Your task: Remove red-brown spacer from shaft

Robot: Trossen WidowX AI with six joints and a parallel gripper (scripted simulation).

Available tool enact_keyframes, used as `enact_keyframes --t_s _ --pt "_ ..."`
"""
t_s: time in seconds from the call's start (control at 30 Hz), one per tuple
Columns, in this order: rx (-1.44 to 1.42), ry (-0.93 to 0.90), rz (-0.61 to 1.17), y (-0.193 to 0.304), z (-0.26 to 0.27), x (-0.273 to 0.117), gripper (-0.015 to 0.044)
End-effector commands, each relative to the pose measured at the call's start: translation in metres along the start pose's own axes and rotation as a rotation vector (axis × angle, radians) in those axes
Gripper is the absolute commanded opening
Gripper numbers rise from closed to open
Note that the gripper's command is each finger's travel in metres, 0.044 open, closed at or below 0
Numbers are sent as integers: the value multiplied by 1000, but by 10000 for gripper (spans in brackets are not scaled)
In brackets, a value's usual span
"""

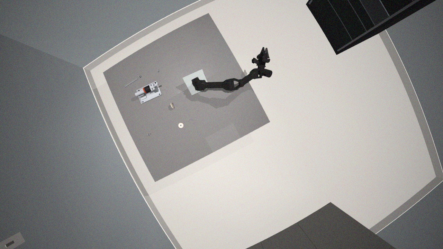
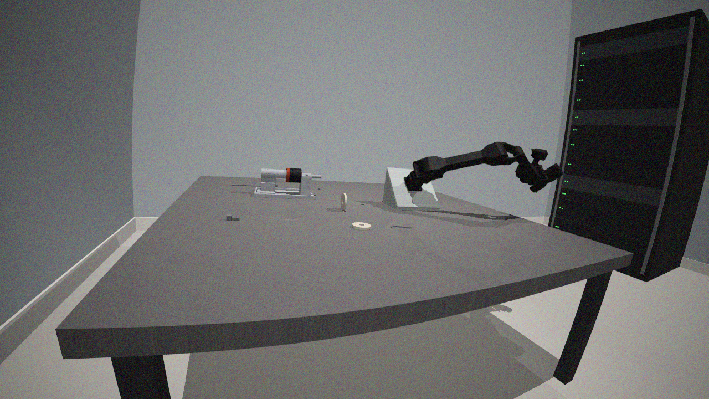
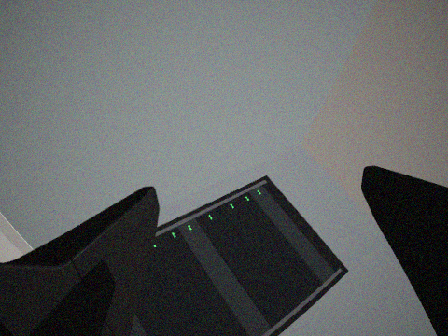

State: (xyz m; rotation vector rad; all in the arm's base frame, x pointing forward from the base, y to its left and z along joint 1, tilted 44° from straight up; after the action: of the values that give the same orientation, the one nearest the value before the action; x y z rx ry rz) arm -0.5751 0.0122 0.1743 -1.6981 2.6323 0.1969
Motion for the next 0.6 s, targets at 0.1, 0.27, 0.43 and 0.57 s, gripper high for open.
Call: enact_keyframes --t_s 0.1,0.27,0.43,0.57 --pt "9 -5 41 7 -2 -15 440" --pt "53 -17 172 25 -12 -63 440" --pt "117 -19 303 35 -28 -110 440" --pt "168 -13 410 41 -42 -149 440"
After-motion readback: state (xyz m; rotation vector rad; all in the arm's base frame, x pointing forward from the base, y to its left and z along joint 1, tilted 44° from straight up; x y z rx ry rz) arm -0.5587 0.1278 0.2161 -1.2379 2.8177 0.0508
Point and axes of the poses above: the point midway between the two fingers, 35 mm back from their tips, its own x axis out along the fingers, its own z axis across the jaws, y = z × x, the point moved 6 cm from there along -x, back along the fingers, and after that the axes turned 13 degrees about x, right-handed, at the moved point
